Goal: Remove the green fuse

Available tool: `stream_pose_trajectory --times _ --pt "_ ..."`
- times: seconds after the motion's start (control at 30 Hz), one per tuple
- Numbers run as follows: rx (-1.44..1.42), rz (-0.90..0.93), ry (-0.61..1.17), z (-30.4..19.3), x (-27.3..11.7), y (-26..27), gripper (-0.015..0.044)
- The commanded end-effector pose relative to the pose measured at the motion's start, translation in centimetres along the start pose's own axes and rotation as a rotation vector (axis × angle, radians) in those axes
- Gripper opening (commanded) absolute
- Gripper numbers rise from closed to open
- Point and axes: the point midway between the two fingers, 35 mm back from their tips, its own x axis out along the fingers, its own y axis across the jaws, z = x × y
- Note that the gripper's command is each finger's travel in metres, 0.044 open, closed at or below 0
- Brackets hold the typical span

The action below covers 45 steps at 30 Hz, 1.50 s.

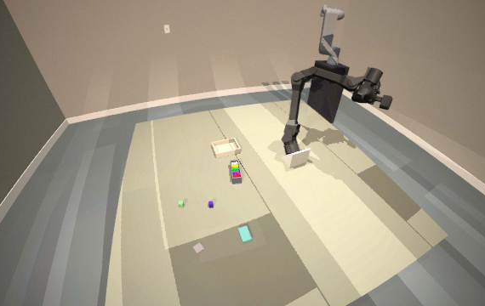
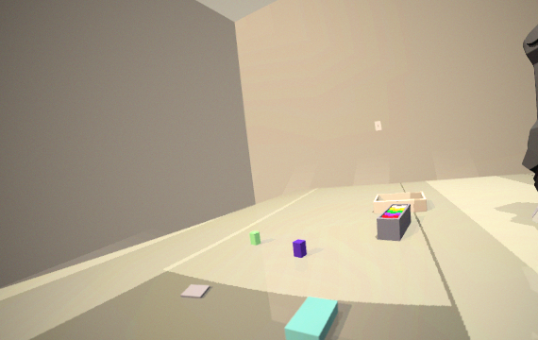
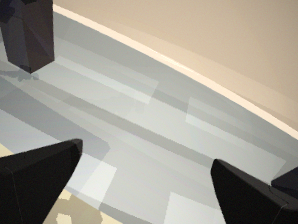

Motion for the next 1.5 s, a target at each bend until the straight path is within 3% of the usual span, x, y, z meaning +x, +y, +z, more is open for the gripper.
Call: stream_pose_trajectory --times 0.0,0.4,0.63,0.9,1.2,1.47 --pt "0.007 -0.009 -0.001 0.0 -0.2 -0.2 0.0374" --pt "0.523 -0.592 -0.084 -4.8 -16.2 -11.0 0.0071" --pt "0.839 -0.89 -0.152 -10.1 -26.5 -13.2 0.0071" --pt "1.228 -1.194 -0.239 -17.8 -37.3 -11.6 0.0071" --pt "1.709 -1.492 -0.323 -27.7 -46.7 -5.2 0.0071" --pt "2.161 -1.707 -0.36 -35.9 -51.5 4.0 0.0071"
